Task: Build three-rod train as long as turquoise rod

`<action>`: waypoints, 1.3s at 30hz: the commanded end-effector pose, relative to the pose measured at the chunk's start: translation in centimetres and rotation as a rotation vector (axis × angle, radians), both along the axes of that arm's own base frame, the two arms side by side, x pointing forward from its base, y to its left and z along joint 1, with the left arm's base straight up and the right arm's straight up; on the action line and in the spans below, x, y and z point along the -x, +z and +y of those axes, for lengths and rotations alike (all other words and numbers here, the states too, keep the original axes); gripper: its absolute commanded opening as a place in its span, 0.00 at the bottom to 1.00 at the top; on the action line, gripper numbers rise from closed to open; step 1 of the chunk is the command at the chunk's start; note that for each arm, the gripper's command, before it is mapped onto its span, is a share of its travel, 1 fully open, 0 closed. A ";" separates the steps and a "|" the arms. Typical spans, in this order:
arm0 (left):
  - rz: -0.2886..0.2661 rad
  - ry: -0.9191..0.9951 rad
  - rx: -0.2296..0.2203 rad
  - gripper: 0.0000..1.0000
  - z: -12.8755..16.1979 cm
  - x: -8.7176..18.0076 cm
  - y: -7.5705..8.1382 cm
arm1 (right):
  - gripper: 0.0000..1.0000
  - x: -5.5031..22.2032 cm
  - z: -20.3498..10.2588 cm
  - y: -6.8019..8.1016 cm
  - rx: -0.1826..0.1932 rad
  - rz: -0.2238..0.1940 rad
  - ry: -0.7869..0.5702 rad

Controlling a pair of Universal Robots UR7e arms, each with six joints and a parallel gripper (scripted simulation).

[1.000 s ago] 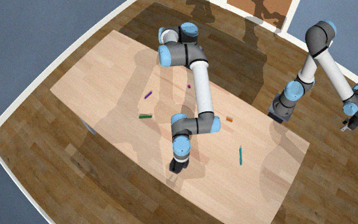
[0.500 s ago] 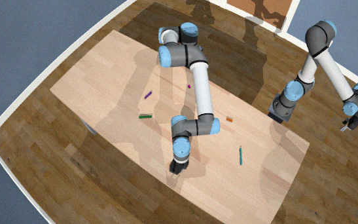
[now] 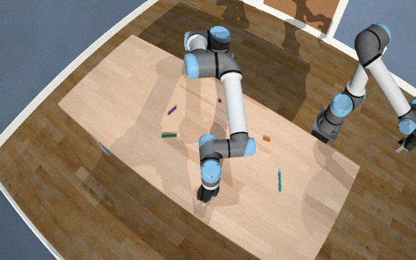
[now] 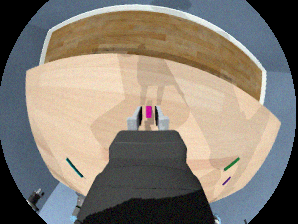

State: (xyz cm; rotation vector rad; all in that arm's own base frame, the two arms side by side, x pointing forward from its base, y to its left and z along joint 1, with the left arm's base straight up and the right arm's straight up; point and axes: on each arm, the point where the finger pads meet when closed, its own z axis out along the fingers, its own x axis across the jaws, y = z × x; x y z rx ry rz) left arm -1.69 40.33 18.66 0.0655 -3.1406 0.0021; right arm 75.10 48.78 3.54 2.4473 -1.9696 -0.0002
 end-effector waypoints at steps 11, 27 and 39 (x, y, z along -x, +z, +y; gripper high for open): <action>0.000 0.000 -0.001 1.00 0.0 0.0 0.0 | 0.54 0.0 0.0 0.2 -0.002 -0.002 0.000; 0.000 0.000 -0.001 1.00 0.0 0.0 0.0 | 0.54 0.0 0.0 -0.7 -0.002 -0.002 0.000; 0.000 0.000 -0.001 1.00 0.0 0.0 0.0 | 0.54 0.0 0.0 -1.3 -0.002 -0.002 0.000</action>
